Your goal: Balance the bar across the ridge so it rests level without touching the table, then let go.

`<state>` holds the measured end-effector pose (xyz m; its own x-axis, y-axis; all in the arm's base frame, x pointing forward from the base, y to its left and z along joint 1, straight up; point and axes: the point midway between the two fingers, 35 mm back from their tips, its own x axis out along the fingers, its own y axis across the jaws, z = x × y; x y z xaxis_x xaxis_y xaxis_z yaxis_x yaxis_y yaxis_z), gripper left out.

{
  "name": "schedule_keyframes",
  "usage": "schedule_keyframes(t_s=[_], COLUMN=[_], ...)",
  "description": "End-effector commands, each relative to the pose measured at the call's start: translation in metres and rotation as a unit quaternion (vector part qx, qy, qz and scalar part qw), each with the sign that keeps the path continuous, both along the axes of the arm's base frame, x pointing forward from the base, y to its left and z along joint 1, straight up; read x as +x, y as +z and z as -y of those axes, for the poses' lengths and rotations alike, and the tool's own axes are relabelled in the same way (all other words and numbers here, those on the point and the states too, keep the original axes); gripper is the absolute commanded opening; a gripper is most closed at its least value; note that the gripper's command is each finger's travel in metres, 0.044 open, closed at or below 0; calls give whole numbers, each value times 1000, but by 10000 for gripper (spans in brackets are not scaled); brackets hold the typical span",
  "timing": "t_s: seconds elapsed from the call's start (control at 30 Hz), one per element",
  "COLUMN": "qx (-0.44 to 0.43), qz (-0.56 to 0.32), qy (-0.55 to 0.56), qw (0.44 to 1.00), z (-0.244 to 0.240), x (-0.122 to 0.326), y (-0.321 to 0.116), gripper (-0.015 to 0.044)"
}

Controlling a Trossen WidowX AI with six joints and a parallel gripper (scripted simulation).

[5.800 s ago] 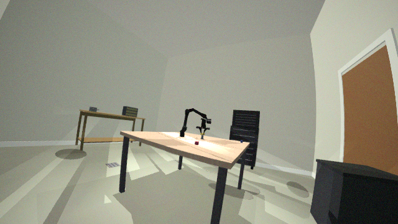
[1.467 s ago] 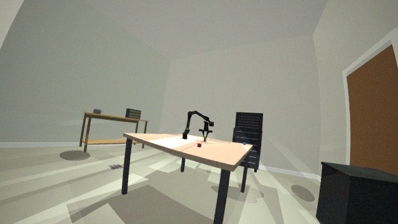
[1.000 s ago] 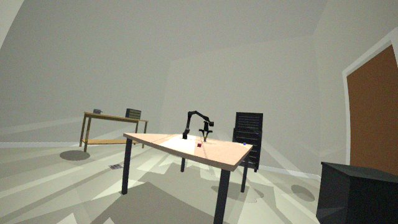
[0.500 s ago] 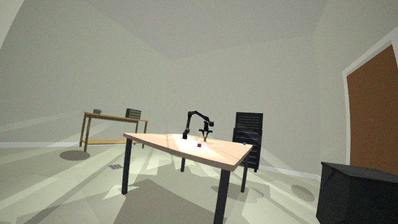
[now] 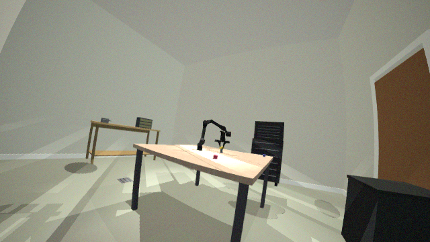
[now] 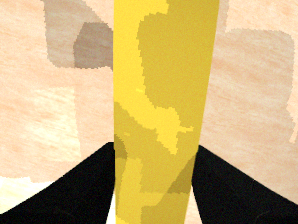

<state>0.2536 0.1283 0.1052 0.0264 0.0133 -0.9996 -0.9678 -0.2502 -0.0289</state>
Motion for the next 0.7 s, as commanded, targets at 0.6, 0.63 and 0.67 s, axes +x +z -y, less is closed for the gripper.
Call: schedule_keyframes(t_s=[0.6, 0.63, 0.67], qx=[0, 0, 0], qz=[0, 0, 0], qy=[0, 0, 0], qw=[1000, 1000, 1000], z=[0, 0, 0], x=[0, 0, 0], y=[0, 0, 0], gripper=[157, 167, 167])
